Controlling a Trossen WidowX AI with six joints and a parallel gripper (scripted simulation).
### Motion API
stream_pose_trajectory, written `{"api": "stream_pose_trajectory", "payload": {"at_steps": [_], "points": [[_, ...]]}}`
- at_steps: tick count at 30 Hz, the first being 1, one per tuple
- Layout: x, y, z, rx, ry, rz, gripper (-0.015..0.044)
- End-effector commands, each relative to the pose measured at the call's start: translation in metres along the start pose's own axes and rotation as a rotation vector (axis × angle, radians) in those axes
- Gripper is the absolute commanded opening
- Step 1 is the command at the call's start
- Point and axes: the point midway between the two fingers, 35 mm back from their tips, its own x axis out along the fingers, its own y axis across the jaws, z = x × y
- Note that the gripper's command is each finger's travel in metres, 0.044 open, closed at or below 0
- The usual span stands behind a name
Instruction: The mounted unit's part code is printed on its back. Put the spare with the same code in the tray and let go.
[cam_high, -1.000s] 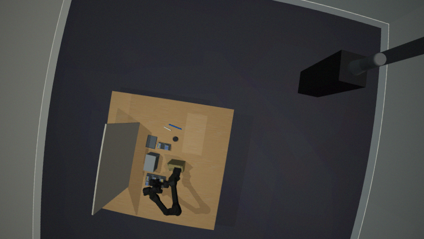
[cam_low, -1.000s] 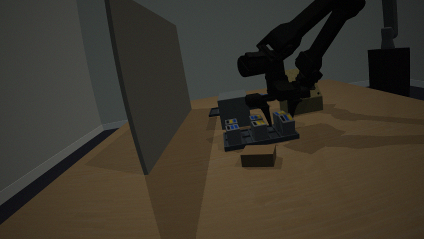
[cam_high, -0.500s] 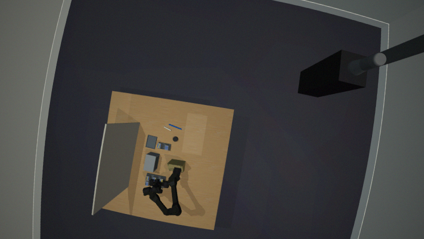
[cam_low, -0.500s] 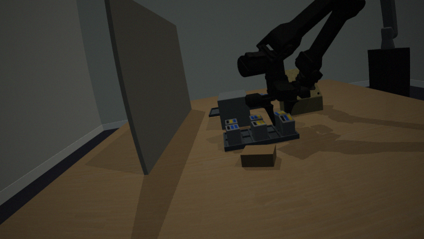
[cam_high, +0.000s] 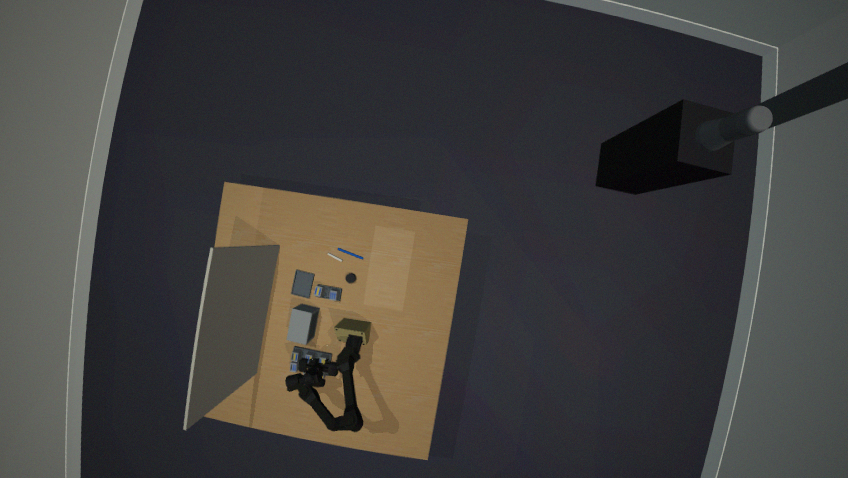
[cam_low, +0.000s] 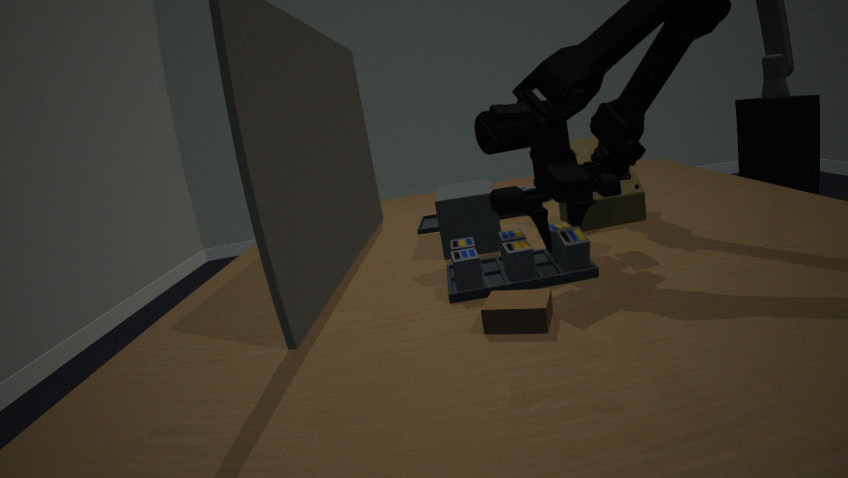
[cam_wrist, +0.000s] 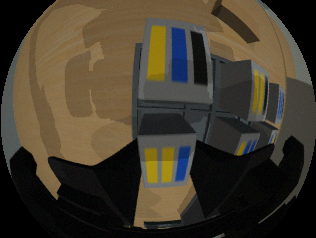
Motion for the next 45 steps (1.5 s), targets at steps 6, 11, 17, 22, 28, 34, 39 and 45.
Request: {"api": "stream_pose_trajectory", "payload": {"at_steps": [6,11,17,22,28,34,39,45], "points": [[-0.009,-0.002,-0.002,0.000,0.008,0.000,0.0000],[-0.029,-0.004,-0.004,0.001,0.019,0.001,0.0000],[-0.053,-0.003,-0.005,0.003,0.021,0.004,0.0000],[-0.073,-0.001,-0.003,0.006,0.015,0.004,0.0000],[-0.079,0.001,-0.002,0.007,0.012,0.004,0.0000],[-0.083,0.002,-0.002,0.012,0.018,0.009,0.0000],[-0.105,0.005,0.006,0.009,0.014,0.006,0.0000],[-0.112,0.005,0.008,0.010,0.014,0.005,0.0000]]}}
